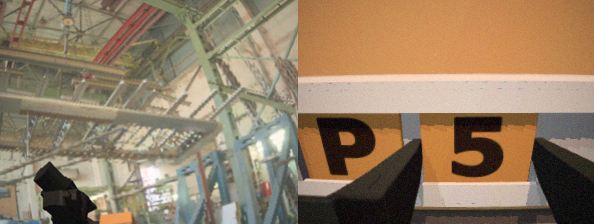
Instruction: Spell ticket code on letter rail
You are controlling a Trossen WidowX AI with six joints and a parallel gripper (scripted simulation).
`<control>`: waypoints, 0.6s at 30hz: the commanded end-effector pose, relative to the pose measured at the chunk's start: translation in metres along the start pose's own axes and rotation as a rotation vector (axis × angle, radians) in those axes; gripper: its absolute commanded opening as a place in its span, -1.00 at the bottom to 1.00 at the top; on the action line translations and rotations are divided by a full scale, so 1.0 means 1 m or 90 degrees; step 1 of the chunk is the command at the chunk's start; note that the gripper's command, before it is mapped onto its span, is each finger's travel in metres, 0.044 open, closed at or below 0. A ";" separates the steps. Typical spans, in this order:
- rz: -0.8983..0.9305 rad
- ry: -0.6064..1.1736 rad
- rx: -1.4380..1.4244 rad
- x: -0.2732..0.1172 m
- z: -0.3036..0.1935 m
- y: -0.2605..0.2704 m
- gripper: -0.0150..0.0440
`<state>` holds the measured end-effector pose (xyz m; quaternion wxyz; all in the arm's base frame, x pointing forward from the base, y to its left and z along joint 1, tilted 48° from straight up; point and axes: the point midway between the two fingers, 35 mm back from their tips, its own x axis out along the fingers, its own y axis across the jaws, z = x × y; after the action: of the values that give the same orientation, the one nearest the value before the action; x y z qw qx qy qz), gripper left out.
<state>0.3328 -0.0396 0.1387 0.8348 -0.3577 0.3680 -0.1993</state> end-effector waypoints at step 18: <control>-0.001 0.002 0.003 -0.018 0.001 0.001 0.51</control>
<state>0.3234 -0.0299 0.1455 0.8345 -0.3575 0.3688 -0.1994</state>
